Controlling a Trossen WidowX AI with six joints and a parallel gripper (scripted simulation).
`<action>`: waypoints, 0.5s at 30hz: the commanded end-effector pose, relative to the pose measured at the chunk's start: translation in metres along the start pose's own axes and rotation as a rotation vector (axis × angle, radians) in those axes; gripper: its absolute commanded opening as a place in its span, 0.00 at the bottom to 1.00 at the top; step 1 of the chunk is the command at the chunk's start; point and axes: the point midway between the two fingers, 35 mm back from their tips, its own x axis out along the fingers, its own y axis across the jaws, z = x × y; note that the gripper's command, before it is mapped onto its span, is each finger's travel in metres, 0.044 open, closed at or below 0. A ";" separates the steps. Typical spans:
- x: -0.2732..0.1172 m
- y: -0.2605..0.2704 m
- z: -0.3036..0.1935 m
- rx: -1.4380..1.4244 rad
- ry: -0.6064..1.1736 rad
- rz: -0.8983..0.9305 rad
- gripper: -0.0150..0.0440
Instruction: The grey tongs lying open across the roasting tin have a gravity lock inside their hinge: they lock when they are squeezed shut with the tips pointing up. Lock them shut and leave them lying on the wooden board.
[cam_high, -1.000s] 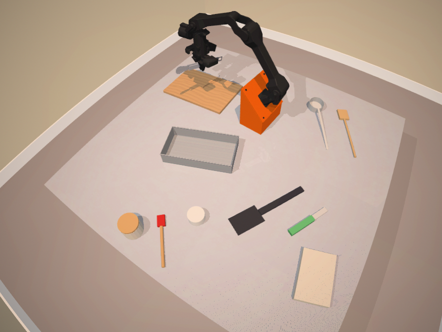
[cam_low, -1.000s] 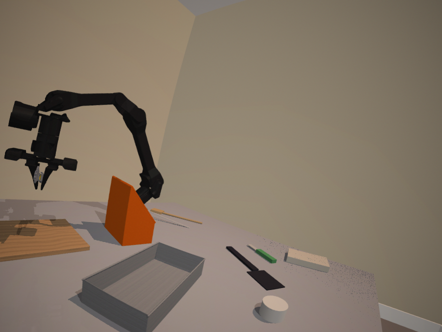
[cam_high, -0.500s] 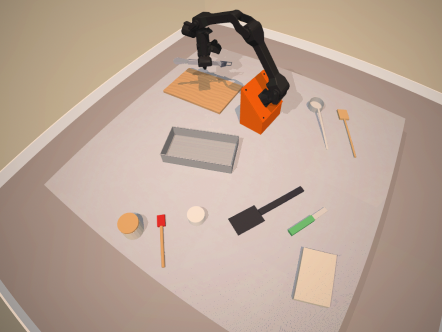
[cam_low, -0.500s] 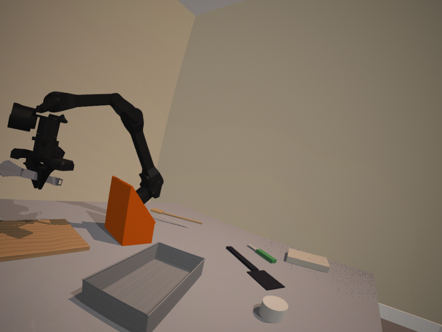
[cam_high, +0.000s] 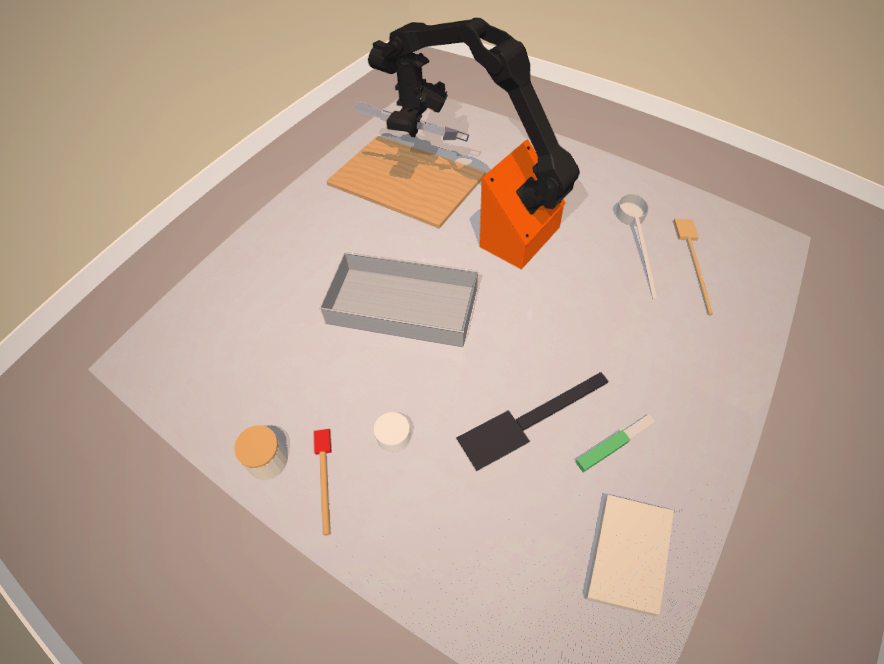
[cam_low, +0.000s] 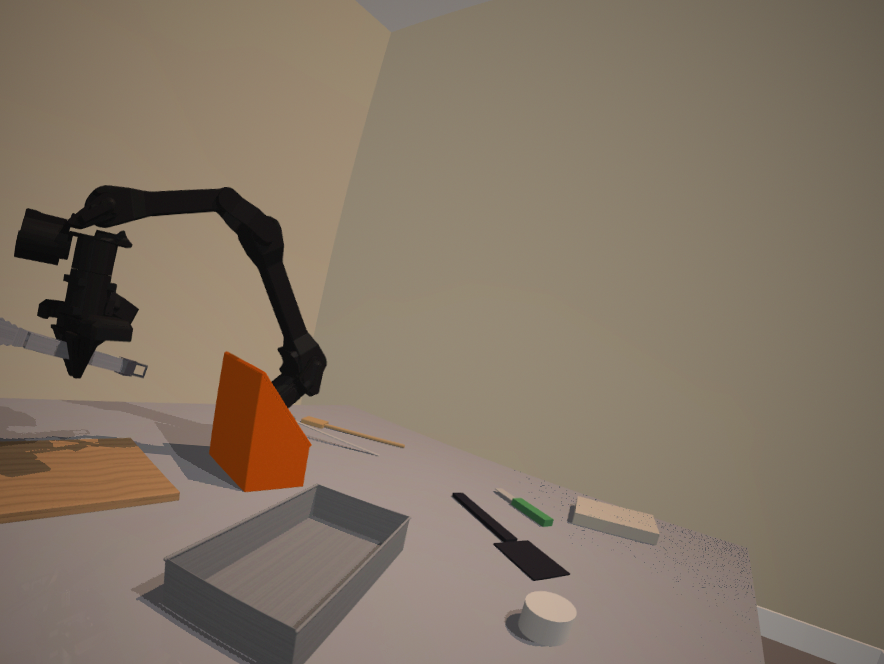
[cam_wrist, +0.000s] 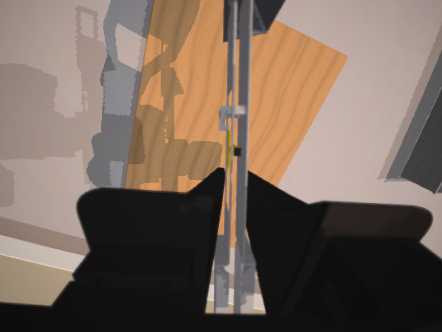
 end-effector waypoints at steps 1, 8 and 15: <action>0.000 0.001 0.000 0.011 -0.001 0.005 0.00; 0.006 0.004 -0.004 0.016 0.056 -0.005 0.00; 0.017 0.008 -0.011 0.024 0.172 -0.024 0.00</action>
